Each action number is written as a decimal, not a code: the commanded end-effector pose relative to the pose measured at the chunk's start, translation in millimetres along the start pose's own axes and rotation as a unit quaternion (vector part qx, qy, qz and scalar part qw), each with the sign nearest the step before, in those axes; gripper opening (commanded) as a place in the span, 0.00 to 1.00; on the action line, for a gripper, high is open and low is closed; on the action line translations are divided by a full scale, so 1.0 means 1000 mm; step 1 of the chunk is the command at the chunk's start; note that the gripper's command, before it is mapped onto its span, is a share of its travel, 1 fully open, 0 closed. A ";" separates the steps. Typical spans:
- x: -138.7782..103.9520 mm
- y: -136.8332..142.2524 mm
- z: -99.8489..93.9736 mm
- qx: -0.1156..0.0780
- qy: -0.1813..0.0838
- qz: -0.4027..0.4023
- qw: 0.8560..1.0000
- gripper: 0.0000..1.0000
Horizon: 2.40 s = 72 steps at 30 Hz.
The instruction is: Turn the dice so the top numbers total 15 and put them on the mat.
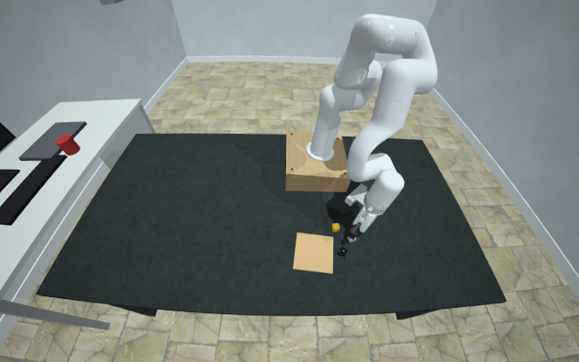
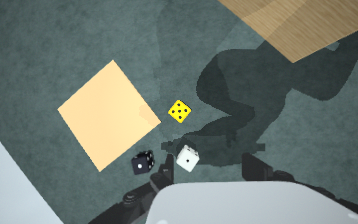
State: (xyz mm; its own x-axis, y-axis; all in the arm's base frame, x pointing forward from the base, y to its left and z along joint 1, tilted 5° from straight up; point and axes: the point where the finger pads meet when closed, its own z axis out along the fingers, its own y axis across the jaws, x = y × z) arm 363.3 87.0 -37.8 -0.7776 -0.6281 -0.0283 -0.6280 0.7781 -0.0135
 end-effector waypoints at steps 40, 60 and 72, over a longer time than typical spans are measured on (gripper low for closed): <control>-0.081 -0.060 0.000 0.001 -0.001 0.000 1.000 1.00; -0.081 -0.060 0.000 0.001 -0.001 0.000 1.000 1.00; -0.076 -0.026 -0.002 0.000 -0.002 0.000 1.000 1.00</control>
State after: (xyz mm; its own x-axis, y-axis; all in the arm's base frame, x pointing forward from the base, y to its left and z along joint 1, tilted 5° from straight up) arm 446.5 105.9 -35.0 -0.7778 -0.6279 -0.0281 -0.6278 0.7782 -0.0134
